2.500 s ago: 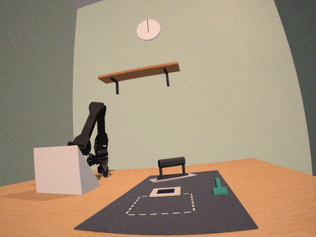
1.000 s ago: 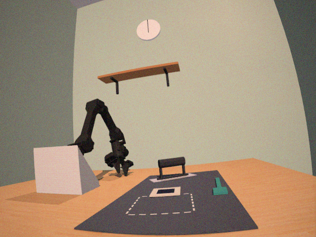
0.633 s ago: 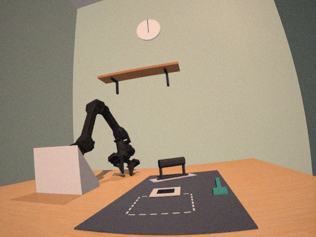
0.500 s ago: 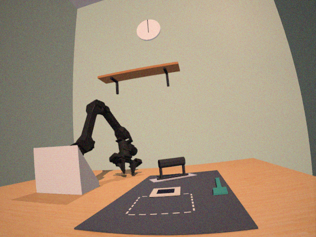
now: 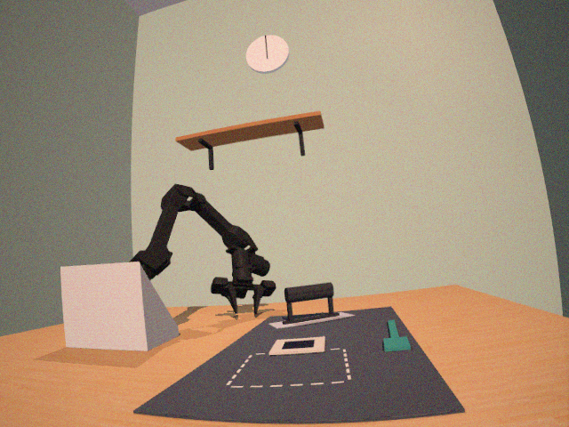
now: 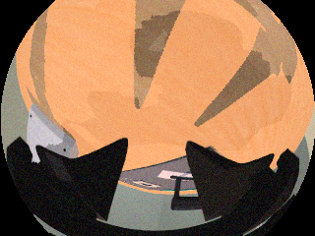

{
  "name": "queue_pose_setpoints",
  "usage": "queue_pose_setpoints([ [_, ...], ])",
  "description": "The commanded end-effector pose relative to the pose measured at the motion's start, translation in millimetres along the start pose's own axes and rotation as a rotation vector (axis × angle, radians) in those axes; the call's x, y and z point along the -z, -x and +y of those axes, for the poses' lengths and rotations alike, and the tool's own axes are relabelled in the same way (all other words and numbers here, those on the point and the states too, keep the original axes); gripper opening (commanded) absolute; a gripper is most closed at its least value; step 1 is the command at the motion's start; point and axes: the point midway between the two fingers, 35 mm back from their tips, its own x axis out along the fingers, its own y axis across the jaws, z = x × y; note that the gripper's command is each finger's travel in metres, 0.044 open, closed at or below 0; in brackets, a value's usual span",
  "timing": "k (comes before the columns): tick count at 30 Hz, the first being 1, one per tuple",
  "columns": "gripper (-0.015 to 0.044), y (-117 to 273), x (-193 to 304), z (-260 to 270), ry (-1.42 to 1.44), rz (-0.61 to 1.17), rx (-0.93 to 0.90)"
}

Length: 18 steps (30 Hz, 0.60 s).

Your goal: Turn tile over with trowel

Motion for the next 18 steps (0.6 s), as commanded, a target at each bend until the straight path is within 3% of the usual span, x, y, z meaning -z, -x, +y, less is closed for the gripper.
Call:
queue_pose_setpoints([
  [1, 0.027, -3, 9, -9, -0.104, -0.019, -0.022],
  [18, 0.027, -8, 60, -46, -0.531, -0.1, -0.058],
])
